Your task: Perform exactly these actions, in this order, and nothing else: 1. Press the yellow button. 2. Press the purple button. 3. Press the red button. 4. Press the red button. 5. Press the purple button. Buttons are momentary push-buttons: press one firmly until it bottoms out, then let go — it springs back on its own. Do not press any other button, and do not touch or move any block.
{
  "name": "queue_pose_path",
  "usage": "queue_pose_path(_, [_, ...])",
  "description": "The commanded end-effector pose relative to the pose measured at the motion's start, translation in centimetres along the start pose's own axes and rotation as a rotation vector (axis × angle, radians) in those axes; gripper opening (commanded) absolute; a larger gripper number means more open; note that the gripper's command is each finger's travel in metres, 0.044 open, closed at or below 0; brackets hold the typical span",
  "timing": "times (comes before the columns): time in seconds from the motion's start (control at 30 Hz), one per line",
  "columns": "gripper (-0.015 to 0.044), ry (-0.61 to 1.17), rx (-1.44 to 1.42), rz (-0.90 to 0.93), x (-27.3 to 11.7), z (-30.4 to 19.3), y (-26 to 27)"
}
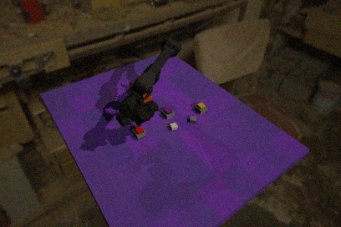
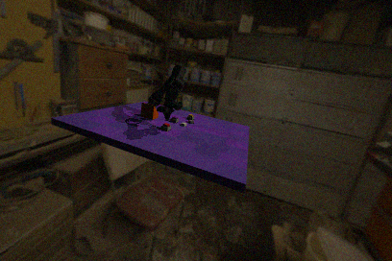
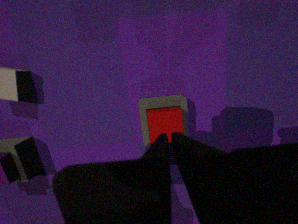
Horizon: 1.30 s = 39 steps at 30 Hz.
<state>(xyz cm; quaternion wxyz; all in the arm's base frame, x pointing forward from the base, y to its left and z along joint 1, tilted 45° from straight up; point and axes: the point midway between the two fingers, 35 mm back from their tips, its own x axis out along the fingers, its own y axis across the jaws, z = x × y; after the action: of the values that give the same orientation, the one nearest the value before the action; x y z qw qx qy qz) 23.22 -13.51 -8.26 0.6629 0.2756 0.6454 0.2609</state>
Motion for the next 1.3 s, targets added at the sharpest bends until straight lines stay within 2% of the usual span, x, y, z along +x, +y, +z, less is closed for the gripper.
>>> queue_pose_path(0.0, [0.0020,0.003,-0.005,-0.008,-2.5,0.1,-0.1])
queue_pose_path(0.1, [0.0020,0.003,-0.004,-0.008,-6.2,0.0,0.0])
queue_pose_path(0.3, [0.0020,0.004,-0.004,-0.008,-6.5,0.0,0.2])
queue_pose_path(0.6, [0.0020,0.005,-0.001,-0.007,-7.4,-0.6,11.6])
queue_pose_path(0.83, [0.0020,0.007,-0.001,0.003,-6.3,-3.3,19.0])
queue_pose_path(1.03, [0.0020,0.007,-0.001,0.003,-6.1,-3.3,19.2])
queue_pose_path(1.2, [0.0020,0.006,-0.001,0.004,-0.9,-3.3,19.2])
queue_pose_path(1.27, [0.0020,0.006,-0.002,0.005,-0.1,-3.4,19.3])
